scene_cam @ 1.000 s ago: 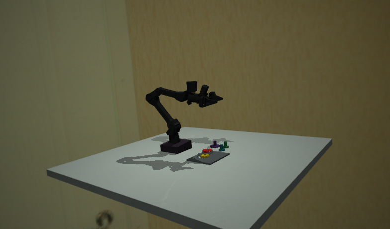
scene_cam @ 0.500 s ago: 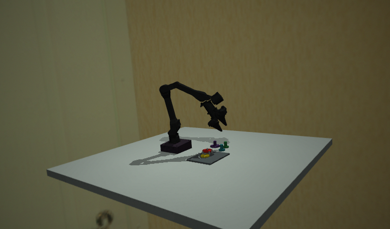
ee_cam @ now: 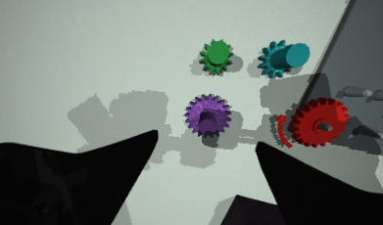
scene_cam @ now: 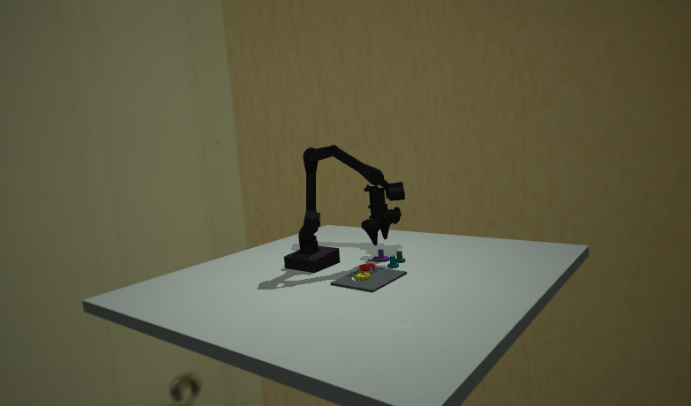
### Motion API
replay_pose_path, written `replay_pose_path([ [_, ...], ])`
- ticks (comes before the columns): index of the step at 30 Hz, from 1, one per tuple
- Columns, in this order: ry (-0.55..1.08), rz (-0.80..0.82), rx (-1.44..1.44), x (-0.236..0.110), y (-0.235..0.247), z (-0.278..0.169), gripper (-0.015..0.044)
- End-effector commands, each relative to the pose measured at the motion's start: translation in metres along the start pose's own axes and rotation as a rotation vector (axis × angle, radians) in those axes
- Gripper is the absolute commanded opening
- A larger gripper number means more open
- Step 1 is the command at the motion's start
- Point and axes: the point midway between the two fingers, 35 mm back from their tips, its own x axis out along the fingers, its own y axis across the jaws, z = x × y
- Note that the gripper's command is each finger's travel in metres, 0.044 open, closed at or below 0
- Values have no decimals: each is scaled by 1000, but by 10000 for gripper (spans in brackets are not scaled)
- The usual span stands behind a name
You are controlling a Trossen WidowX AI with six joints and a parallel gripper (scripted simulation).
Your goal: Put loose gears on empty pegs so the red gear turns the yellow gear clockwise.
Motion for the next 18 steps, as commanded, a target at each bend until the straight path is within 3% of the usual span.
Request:
replay_pose_path([
  [1,11,-12,3,11,-1,-1,440],
  [18,11,-13,3,32,-1,-1,440],
])
